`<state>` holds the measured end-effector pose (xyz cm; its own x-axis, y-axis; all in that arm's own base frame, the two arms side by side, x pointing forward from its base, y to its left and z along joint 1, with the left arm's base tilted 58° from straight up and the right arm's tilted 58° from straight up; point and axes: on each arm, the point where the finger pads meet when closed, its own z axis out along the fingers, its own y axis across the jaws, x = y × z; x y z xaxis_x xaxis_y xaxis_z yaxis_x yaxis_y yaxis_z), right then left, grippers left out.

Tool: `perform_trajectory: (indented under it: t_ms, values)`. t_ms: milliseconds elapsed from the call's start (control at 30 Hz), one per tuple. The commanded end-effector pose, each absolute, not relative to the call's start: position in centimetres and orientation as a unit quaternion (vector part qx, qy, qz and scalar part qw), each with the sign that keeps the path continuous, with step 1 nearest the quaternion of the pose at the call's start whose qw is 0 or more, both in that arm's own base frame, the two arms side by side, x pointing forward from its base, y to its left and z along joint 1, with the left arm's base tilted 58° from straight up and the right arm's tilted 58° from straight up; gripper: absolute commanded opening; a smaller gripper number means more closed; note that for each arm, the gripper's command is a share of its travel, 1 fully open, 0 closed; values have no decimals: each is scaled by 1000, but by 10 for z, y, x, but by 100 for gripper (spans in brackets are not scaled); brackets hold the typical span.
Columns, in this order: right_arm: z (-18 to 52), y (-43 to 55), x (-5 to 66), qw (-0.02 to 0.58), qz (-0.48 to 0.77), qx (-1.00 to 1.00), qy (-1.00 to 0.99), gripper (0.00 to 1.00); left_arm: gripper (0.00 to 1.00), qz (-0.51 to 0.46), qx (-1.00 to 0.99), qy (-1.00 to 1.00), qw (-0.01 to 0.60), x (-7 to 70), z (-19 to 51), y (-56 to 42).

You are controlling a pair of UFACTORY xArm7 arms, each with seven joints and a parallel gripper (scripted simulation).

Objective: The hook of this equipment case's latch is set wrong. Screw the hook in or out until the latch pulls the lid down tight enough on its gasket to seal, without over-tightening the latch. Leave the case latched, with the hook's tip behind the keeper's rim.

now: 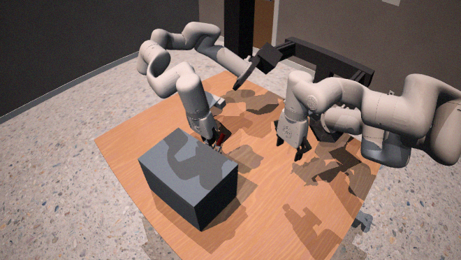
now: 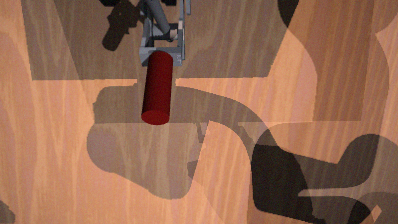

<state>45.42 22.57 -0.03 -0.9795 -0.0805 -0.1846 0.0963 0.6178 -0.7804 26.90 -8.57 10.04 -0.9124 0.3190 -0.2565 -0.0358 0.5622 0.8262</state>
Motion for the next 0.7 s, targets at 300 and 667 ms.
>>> perform_trajectory:
  t_ms: [300,667]
  values:
    - [1,229,455,94,-438,7,894,41,100,459,83,863,194,269,101,-87]
    - [5,235,454,94,-438,7,894,41,100,459,83,863,194,269,101,-87]
